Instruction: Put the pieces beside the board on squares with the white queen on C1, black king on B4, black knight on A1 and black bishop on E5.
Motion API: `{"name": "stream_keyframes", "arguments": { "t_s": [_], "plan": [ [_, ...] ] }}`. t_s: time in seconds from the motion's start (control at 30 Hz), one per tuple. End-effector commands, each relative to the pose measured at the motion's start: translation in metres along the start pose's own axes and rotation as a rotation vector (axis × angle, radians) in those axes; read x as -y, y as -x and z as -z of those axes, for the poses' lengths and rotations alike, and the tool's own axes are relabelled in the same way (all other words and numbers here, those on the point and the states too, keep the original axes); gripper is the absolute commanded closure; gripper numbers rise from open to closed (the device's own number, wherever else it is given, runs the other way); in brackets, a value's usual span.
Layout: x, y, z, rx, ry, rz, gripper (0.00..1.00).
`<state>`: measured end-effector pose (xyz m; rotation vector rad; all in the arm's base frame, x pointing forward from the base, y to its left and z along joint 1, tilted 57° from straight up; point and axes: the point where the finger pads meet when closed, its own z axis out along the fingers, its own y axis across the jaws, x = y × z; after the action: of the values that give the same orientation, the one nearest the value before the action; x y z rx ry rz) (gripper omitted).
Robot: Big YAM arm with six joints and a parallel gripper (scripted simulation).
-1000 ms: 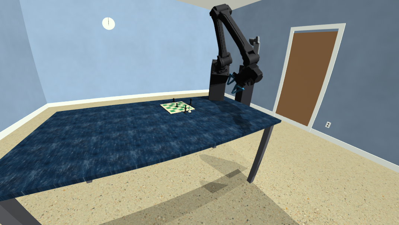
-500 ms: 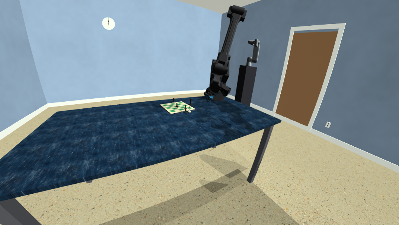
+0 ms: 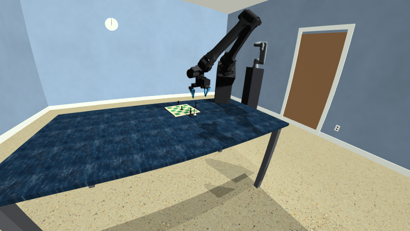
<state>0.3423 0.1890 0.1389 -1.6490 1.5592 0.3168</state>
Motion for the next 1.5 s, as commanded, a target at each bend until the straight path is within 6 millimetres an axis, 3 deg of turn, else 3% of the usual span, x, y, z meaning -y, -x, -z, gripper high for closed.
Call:
{"name": "stream_keyframes", "arguments": {
  "t_s": [0.0,0.23,0.3,0.97,1.47],
  "plan": [
    [0.013,-0.020,0.008,0.022,-0.049,-0.066,0.00],
    [0.021,-0.030,0.018,0.068,-0.080,-0.098,0.00],
    [0.018,-0.022,0.015,0.080,-0.069,-0.079,0.00],
    [0.017,-0.023,0.011,0.077,-0.061,-0.141,0.00],
    [0.021,-0.019,-0.015,0.089,-0.010,-0.909,0.00]
  ]
}}
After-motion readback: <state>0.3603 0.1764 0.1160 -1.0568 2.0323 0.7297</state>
